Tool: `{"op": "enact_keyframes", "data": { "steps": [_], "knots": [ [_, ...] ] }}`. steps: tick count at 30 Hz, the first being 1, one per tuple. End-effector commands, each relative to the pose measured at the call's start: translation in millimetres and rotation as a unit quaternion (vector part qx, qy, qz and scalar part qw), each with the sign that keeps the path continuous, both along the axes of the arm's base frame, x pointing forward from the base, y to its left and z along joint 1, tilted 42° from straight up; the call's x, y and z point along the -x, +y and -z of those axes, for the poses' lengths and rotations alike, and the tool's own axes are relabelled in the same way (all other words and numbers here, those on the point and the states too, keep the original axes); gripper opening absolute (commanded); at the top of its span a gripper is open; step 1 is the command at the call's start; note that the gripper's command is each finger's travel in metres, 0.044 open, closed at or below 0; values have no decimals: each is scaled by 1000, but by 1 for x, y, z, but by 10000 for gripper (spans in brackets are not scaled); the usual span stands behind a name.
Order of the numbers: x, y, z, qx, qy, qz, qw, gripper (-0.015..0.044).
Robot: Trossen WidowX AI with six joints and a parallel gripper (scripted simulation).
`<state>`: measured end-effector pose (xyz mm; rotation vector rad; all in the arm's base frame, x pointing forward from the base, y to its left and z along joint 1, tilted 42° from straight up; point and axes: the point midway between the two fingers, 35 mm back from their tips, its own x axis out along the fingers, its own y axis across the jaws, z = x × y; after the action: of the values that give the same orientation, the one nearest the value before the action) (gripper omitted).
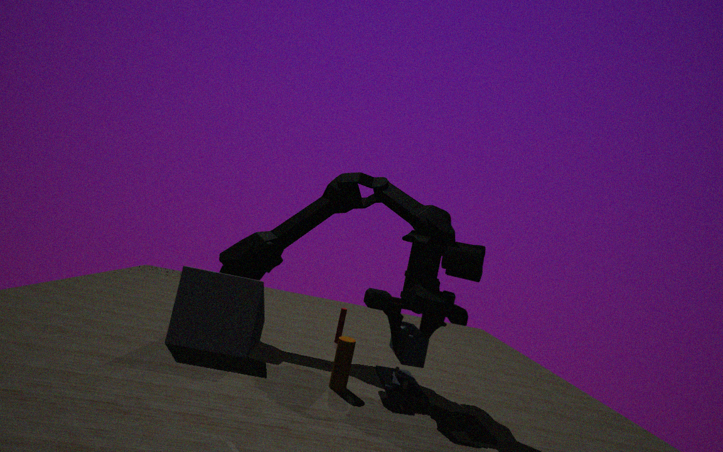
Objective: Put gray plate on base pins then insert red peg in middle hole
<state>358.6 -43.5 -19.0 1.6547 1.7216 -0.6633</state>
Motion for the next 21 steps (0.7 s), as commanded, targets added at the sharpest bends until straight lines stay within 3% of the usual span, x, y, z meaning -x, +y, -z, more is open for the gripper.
{"op": "enact_keyframes", "data": {
  "steps": [1, 21],
  "knots": [
    [0, -1, 1, 3, -1, -2, 1000, 0],
    [1, 9, 14, 3, -1, -2, 1000, 0]
  ]
}}
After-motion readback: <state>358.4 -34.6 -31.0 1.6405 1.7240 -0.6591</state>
